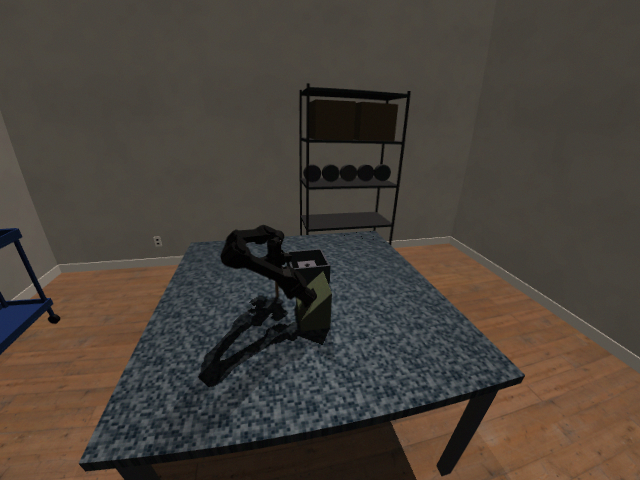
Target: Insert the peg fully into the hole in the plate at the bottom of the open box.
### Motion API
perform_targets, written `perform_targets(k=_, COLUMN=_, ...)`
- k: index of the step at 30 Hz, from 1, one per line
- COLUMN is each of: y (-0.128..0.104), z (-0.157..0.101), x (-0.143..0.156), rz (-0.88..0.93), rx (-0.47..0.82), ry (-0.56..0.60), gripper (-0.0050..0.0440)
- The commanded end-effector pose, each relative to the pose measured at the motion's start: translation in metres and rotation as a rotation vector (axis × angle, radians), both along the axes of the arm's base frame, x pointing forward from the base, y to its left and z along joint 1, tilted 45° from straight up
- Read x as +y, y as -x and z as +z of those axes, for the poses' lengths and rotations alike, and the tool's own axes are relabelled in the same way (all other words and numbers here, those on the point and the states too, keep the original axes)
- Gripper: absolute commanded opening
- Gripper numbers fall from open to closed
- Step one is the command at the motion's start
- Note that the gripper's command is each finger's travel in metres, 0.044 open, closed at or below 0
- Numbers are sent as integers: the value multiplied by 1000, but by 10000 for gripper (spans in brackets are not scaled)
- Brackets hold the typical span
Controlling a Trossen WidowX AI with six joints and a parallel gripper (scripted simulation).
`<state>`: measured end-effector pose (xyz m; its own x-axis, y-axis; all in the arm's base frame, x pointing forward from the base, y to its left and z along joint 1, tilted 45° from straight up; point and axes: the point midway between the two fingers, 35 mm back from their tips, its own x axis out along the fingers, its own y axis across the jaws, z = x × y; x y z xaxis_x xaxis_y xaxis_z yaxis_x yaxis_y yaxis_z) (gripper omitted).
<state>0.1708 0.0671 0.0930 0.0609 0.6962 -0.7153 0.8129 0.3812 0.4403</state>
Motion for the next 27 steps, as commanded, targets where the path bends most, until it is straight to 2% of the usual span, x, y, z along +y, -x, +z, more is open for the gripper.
perform_targets(k=1, y=2, z=-7, x=6, rz=-3, rx=12, ry=-5, gripper=440)
perform_targets(k=17, y=3, z=-20, x=22, rz=-2, rx=11, ry=-12, gripper=440)
perform_targets(k=23, y=3, z=-20, x=22, rz=-2, rx=11, ry=-12, gripper=296)
perform_targets(k=25, y=3, z=-20, x=22, rz=-2, rx=11, ry=-12, gripper=296)
perform_targets(k=27, y=3, z=-20, x=22, rz=-2, rx=11, ry=-12, gripper=248)
